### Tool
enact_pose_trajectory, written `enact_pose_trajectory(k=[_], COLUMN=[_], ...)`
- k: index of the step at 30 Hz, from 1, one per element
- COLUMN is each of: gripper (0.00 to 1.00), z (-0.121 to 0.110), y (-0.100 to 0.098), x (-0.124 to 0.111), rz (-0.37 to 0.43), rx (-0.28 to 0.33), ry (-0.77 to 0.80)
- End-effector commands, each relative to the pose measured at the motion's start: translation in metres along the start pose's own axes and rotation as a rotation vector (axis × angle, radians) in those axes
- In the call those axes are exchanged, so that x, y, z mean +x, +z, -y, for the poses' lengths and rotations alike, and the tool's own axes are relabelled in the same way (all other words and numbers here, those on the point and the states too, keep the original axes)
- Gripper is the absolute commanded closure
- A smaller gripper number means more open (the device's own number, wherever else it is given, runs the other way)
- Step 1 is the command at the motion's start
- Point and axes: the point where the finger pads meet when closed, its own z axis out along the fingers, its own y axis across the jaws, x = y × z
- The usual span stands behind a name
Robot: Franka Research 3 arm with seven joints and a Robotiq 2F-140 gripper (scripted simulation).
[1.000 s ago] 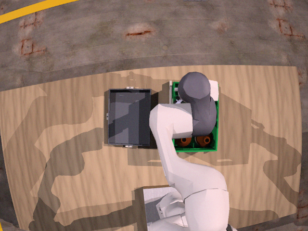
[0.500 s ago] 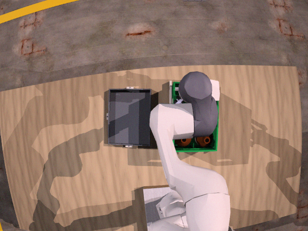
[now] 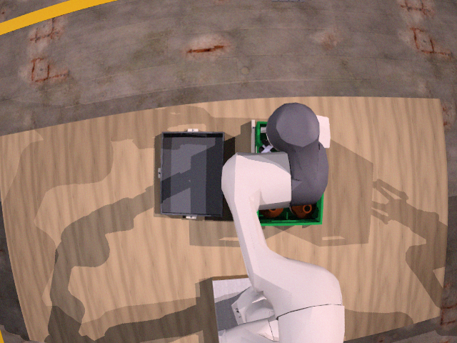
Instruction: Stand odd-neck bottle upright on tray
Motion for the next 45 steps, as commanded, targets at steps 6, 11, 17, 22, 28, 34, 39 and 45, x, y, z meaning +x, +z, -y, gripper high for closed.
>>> enact_pose_trajectory(k=[6, 11, 17, 22, 28, 34, 39, 45], gripper=[0.56, 0.56, 0.56, 0.9, 0.9, 0.9, 0.9, 0.9], z=[-0.003, -0.003, -0.003, -0.003, -0.003, -0.003, -0.003, -0.003], y=[-0.021, -0.025, -0.026, -0.026, -0.026, -0.026, -0.026, -0.026], x=[0.004, 0.004, 0.004, 0.004, 0.004, 0.004, 0.004, 0.004], rz=[-0.017, -0.017, -0.017, -0.017, -0.017, -0.017, -0.017, -0.017], rx=[-0.009, -0.009, -0.009, -0.009, -0.009, -0.009, -0.009, -0.009], ry=[0.002, 0.002, 0.002, 0.002, 0.002, 0.002, 0.002, 0.002])
